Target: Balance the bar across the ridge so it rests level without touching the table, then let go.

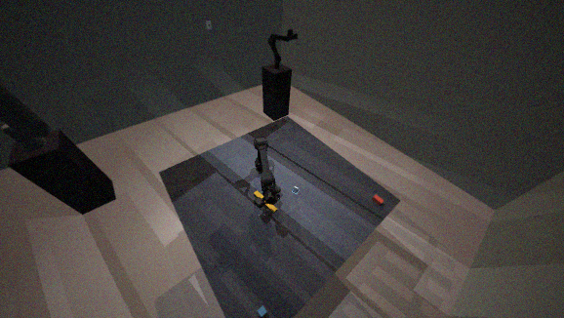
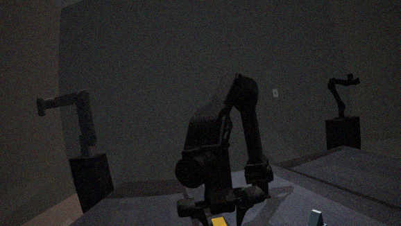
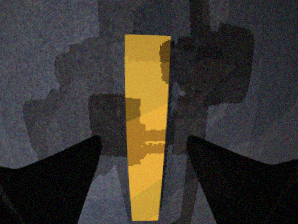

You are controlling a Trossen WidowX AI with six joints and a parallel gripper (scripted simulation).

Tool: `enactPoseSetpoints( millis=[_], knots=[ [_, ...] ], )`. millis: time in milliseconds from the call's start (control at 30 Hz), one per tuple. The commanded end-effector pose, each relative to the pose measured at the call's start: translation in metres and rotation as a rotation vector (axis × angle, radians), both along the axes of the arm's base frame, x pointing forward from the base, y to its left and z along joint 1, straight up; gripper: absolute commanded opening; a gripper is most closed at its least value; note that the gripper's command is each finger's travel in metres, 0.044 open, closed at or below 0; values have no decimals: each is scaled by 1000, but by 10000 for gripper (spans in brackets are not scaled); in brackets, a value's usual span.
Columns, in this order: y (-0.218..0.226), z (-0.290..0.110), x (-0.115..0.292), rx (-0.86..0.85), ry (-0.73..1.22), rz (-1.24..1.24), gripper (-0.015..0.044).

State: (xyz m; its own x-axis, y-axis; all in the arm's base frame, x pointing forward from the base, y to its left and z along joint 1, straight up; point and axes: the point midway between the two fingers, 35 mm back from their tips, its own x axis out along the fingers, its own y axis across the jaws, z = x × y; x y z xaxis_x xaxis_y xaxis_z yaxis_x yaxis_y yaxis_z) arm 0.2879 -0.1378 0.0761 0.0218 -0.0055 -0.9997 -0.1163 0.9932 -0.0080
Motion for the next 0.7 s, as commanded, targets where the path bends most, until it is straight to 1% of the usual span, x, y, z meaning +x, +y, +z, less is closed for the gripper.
enactPoseSetpoints(
  millis=[0,667],
  knots=[
    [-1,-3,1,-6,-2,7,315],
    [-1,-28,1,-6,-2,7,315]
  ],
)
